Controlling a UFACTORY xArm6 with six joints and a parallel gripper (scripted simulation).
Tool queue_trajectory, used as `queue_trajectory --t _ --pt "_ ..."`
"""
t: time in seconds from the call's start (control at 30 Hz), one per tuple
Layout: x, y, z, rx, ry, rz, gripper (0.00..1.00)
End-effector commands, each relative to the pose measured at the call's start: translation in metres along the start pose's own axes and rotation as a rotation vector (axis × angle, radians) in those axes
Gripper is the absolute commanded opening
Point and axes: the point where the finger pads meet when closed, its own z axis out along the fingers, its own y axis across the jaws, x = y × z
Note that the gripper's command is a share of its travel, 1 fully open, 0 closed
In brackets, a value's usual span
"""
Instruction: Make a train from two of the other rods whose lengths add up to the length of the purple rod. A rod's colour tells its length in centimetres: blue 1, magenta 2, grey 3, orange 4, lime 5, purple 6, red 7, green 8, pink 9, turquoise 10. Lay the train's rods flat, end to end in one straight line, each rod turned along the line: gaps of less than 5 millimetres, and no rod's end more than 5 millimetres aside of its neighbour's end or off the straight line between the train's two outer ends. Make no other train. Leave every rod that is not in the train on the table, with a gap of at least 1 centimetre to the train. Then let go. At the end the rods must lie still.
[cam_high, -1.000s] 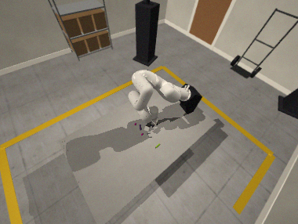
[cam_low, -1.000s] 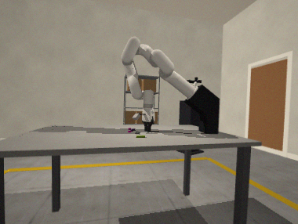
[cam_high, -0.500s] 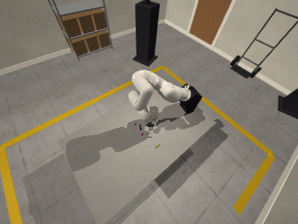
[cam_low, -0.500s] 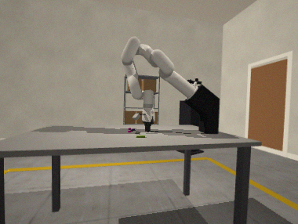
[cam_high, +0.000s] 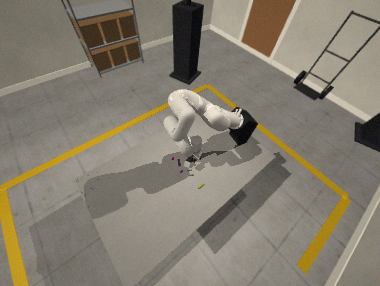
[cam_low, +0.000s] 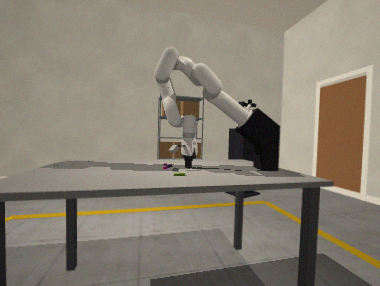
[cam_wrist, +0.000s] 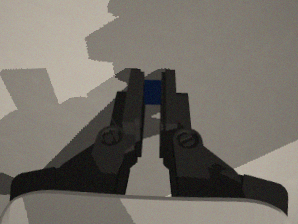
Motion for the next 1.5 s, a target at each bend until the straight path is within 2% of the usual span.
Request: queue_trajectory --t 0.0,0.6,0.73,0.93,1.0,1.13,1.27,1.47 --pt "0.0 0.0 0.0 0.0 0.0 0.0 0.04" --pt "0.0 0.0 -0.004 0.0 0.0 0.0 0.04" --pt "0.0 0.0 -0.023 0.0 0.0 0.0 0.04" --pt "0.0 0.0 -0.068 0.0 0.0 0.0 0.04" --pt "0.0 0.0 -0.068 0.0 0.0 0.0 0.04" --pt "0.0 0.0 -0.091 0.0 0.0 0.0 0.04" --pt "0.0 0.0 -0.1 0.0 0.0 0.0 0.04" --pt "0.0 0.0 -0.1 0.0 0.0 0.0 0.04"
